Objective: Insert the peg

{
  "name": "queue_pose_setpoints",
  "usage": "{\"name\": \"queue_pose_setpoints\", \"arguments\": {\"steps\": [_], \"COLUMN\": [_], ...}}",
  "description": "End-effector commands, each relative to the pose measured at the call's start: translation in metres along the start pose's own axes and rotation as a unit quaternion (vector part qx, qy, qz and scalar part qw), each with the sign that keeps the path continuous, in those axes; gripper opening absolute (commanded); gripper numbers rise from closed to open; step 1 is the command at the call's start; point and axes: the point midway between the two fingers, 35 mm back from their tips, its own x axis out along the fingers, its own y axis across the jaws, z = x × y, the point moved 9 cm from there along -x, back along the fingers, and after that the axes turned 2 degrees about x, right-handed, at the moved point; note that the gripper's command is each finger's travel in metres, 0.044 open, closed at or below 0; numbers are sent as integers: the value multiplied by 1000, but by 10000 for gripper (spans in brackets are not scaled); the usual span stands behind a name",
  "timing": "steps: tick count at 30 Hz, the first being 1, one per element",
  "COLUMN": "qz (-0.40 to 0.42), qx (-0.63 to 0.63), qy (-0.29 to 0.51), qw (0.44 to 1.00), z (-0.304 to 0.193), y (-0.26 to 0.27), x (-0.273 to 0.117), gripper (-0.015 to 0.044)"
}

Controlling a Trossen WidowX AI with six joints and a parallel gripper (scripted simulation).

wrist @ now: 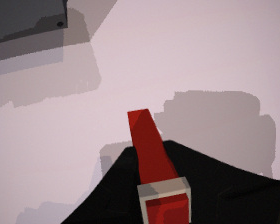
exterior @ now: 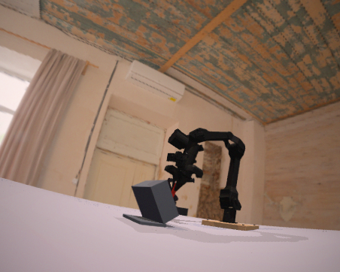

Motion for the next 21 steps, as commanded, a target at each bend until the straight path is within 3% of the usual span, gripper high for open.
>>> {"name": "queue_pose_setpoints", "arguments": {"steps": [1, 21], "qz": [-4, -10], "qx": [0, -3], "qy": [-15, -73], "qw": [1000, 997], "z": [-3, -11], "y": [4, 21], "x": [-1, -3], "gripper": [0, 0]}}
